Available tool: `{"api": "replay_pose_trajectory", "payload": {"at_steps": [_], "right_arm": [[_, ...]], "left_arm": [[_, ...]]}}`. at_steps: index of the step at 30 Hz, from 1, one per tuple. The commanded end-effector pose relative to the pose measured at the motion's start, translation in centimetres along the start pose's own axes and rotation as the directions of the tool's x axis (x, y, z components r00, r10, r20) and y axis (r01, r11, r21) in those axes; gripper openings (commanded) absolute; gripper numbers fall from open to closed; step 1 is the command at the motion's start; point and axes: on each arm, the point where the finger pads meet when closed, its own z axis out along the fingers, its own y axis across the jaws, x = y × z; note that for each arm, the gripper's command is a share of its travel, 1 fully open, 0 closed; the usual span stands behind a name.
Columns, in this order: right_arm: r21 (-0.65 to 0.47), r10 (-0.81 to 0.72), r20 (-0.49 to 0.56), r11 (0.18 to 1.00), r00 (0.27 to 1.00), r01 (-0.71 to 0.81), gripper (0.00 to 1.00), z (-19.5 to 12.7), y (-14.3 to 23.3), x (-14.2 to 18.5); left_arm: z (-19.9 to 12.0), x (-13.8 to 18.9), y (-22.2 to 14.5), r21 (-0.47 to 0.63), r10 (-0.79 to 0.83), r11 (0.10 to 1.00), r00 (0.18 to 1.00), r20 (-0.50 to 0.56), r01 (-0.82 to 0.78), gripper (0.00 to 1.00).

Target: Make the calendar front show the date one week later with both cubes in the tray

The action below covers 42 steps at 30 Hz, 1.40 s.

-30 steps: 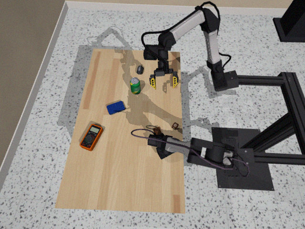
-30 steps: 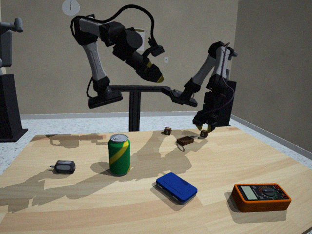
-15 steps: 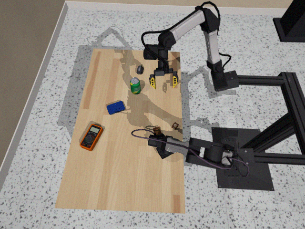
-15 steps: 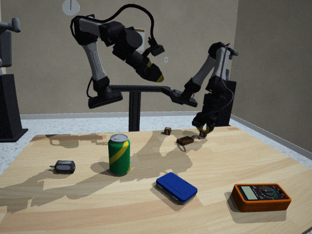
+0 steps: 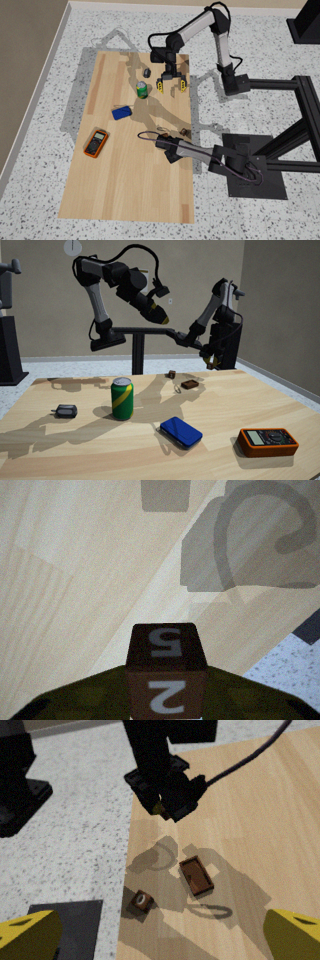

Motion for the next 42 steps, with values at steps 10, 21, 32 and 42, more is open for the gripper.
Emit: {"api": "replay_pose_trajectory", "payload": {"at_steps": [10,21,32,42], "right_arm": [[0.008,-0.016,0.003,1.0,1.0,0.016,1.0,1.7,-1.0,-1.5],[0.006,-0.007,-0.024,1.0,1.0,0.007,1.0,3.2,-1.5,-1.3],[0.003,-0.002,-0.039,1.0,0.999,0.002,1.0,4.3,-1.8,-1.3],[0.008,-0.008,-0.03,1.0,1.0,0.009,1.0,3.8,-1.6,-1.6]], "left_arm": [[1.8,-0.4,0.4,0.01,-0.582,0.813,0.813,0.018,0.582,0.19],[4.4,0.2,0.1,0.016,-0.836,0.549,0.549,-0.006,0.836,0.19],[5.0,0.5,-0.1,0.01,-0.837,0.546,0.546,-0.015,0.838,0.19],[5.7,-0.4,0.7,0.018,-0.839,0.543,0.544,-0.002,0.839,0.19]]}}
